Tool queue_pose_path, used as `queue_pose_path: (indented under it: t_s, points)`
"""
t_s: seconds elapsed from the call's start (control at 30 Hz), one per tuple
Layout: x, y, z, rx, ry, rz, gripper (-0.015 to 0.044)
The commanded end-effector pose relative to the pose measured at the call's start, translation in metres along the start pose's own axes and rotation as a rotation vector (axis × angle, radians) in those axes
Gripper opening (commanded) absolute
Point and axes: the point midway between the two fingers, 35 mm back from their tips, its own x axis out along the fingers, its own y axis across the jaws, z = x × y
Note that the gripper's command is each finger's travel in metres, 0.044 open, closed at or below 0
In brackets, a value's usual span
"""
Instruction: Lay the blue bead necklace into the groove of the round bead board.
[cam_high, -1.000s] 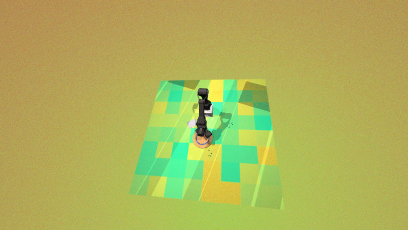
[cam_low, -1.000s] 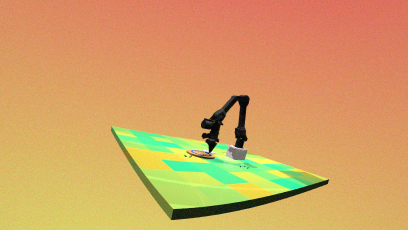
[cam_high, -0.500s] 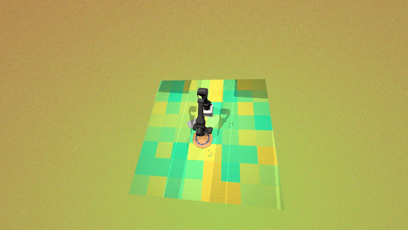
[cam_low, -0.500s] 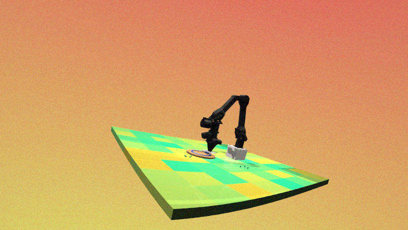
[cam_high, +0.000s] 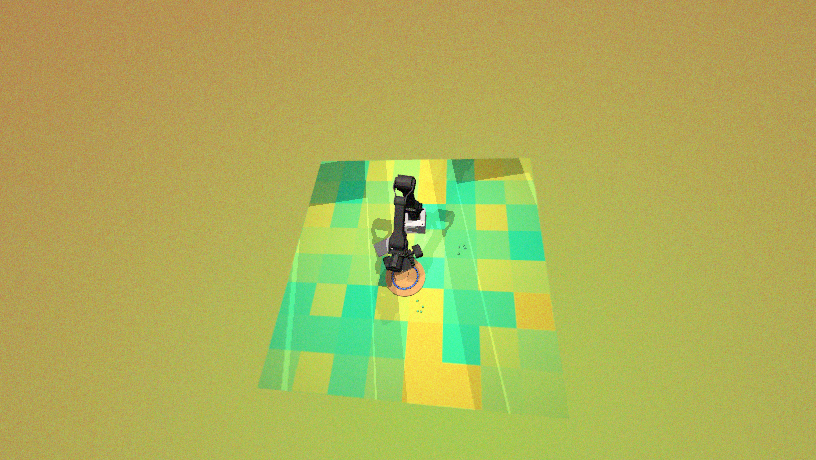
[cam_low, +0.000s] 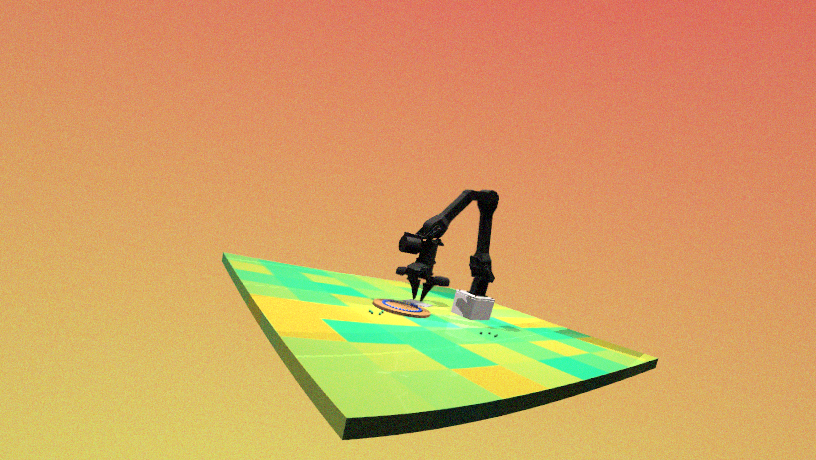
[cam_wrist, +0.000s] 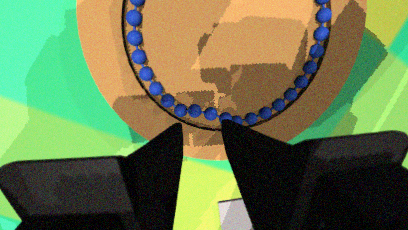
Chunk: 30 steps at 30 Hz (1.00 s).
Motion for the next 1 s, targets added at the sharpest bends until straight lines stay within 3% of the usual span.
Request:
queue_pose_path:
  t_s: [0.0,0.27,0.97]
  points:
    - [-0.0127,-0.0156,-0.0038,-0.789,-0.004,-0.012,0.012]
    - [-0.0151,-0.0187,-0.0054,-1.101,-0.002,-0.013,0.012]
    - [-0.0151,-0.0187,-0.0054,-1.101,-0.002,-0.013,0.012]
